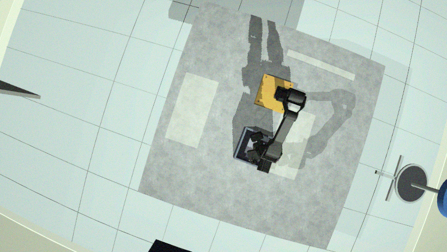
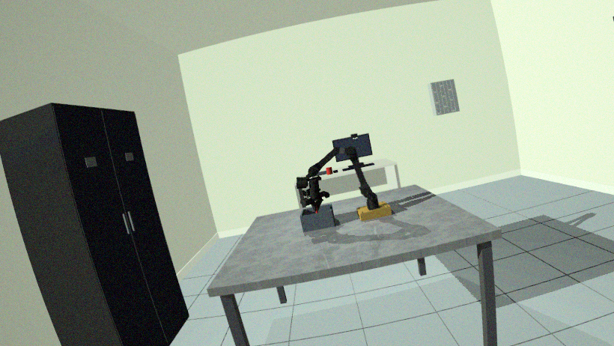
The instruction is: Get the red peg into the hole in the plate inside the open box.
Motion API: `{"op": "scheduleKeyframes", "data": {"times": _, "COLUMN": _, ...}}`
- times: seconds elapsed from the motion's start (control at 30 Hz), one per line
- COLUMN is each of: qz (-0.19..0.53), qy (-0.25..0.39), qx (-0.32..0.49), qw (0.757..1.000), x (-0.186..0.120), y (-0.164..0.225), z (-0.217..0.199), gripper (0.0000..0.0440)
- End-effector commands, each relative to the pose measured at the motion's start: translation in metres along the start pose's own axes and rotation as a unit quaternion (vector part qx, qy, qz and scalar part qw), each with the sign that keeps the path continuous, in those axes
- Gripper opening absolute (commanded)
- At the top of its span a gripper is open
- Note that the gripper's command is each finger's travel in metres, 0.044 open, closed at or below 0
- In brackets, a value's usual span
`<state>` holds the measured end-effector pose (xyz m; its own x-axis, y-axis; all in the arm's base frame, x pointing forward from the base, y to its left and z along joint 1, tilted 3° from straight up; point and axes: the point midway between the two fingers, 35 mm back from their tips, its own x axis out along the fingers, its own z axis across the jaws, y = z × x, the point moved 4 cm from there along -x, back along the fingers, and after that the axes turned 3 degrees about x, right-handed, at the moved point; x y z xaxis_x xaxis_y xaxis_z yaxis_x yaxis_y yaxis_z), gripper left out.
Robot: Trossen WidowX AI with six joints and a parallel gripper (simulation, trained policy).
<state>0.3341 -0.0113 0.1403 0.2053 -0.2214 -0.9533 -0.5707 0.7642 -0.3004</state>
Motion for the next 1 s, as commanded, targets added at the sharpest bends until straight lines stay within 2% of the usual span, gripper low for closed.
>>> {"op": "scheduleKeyframes", "data": {"times": 0.0, "qz": 0.017, "qy": 0.002, "qx": -0.014, "qw": 1.0, "x": 0.012, "y": 0.0, "z": 0.0, "gripper": 0.0043}}
{"op": "scheduleKeyframes", "data": {"times": 0.13, "qz": 0.035, "qy": 0.005, "qx": -0.021, "qw": 0.999, "x": 0.024, "y": -0.002, "z": 0.001, "gripper": 0.0143}}
{"op": "scheduleKeyframes", "data": {"times": 0.2, "qz": 0.04, "qy": 0.004, "qx": -0.025, "qw": 0.999, "x": 0.027, "y": -0.006, "z": 0.002, "gripper": 0.0156}}
{"op": "scheduleKeyframes", "data": {"times": 0.27, "qz": 0.042, "qy": -0.001, "qx": -0.029, "qw": 0.999, "x": 0.027, "y": -0.011, "z": 0.004, "gripper": 0.0194}}
{"op": "scheduleKeyframes", "data": {"times": 0.57, "qz": 0.063, "qy": -0.028, "qx": -0.034, "qw": 0.997, "x": 0.018, "y": -0.031, "z": 0.022, "gripper": 0.0427}}
{"op": "scheduleKeyframes", "data": {"times": 0.6, "qz": 0.065, "qy": -0.031, "qx": -0.035, "qw": 0.997, "x": 0.017, "y": -0.034, "z": 0.025, "gripper": 0.044}}
{"op": "scheduleKeyframes", "data": {"times": 0.97, "qz": 0.086, "qy": -0.077, "qx": -0.057, "qw": 0.992, "x": -0.003, "y": -0.05, "z": 0.056, "gripper": 0.044}}
